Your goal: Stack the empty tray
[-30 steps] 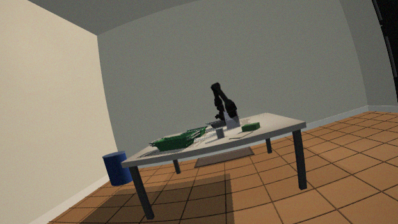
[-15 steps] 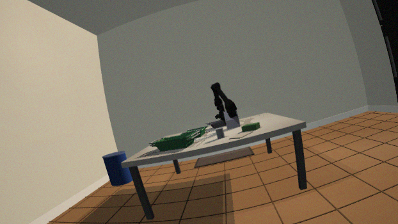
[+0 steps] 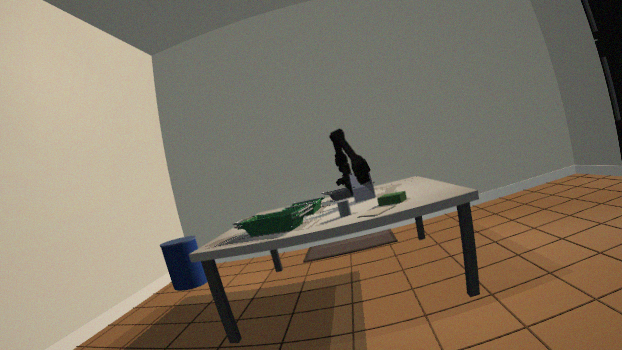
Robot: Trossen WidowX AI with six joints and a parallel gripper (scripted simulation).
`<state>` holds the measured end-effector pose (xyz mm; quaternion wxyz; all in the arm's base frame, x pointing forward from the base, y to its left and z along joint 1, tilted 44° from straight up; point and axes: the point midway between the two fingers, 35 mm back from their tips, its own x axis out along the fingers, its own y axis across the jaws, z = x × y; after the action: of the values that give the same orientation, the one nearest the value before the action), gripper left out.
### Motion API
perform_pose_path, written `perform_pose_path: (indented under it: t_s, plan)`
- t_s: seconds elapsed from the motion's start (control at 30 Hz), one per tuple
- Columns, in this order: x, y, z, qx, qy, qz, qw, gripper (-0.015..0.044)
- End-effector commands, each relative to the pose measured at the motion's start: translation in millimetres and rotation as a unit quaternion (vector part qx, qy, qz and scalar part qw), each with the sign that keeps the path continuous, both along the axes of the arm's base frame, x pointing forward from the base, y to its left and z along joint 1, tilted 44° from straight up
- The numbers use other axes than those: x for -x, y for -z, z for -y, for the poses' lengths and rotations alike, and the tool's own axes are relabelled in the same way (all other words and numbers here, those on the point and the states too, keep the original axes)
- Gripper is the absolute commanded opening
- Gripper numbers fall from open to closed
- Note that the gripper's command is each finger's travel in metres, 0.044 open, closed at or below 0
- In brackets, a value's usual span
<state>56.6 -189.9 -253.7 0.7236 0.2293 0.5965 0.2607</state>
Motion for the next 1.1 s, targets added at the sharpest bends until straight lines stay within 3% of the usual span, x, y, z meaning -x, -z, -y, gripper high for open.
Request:
perform_pose_path:
  t_s: [0.0, 0.33, 0.67, 1.07]
  plan:
    - [-0.5, -0.9, -2.5, -0.005, 0.003, 0.0, 1.0, 0.0067]
    - [0.5, -6.2, 3.5, -0.005, 0.003, 0.0, 1.0, 0.0]
    - [12.2, -58.6, 49.9, -0.005, 0.003, -0.001, 1.0, 0.0]
    - [12.5, -59.7, 50.7, -0.005, 0.003, -0.001, 1.0, 0.0]
